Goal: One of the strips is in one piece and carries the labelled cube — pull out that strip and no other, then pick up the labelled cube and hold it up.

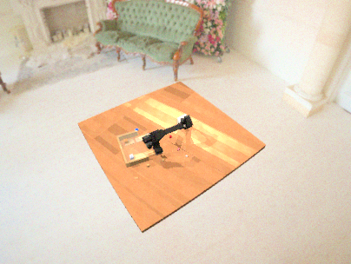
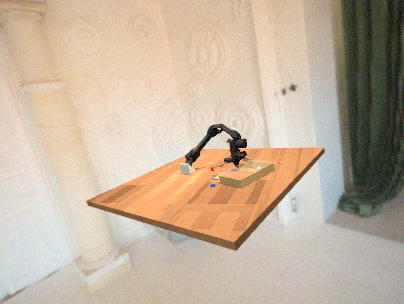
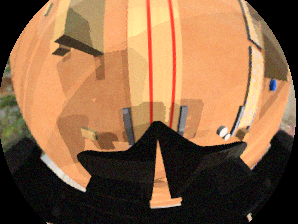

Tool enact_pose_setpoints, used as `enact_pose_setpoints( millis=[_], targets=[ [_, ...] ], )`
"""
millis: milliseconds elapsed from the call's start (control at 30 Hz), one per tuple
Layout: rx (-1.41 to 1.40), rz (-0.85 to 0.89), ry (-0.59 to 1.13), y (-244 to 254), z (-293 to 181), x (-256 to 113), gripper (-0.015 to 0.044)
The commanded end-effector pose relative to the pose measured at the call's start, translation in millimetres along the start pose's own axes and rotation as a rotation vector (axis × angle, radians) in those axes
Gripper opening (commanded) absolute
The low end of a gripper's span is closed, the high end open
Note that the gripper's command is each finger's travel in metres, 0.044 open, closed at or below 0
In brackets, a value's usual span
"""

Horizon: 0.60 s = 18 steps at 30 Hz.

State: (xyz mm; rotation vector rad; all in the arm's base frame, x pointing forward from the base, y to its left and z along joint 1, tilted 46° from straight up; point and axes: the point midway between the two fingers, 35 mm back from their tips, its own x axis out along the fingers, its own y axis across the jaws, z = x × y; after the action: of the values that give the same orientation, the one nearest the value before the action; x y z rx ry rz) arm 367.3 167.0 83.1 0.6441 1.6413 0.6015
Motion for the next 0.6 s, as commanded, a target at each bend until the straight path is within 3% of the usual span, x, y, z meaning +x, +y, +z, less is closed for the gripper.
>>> enact_pose_setpoints(
  millis=[0, 567],
  targets=[
    [-0.004, 0.005, 0.002, 2, -1, 2, 0.0],
    [-0.003, 0.005, 0.003, 0, -26, 3, 0.0]
  ],
)
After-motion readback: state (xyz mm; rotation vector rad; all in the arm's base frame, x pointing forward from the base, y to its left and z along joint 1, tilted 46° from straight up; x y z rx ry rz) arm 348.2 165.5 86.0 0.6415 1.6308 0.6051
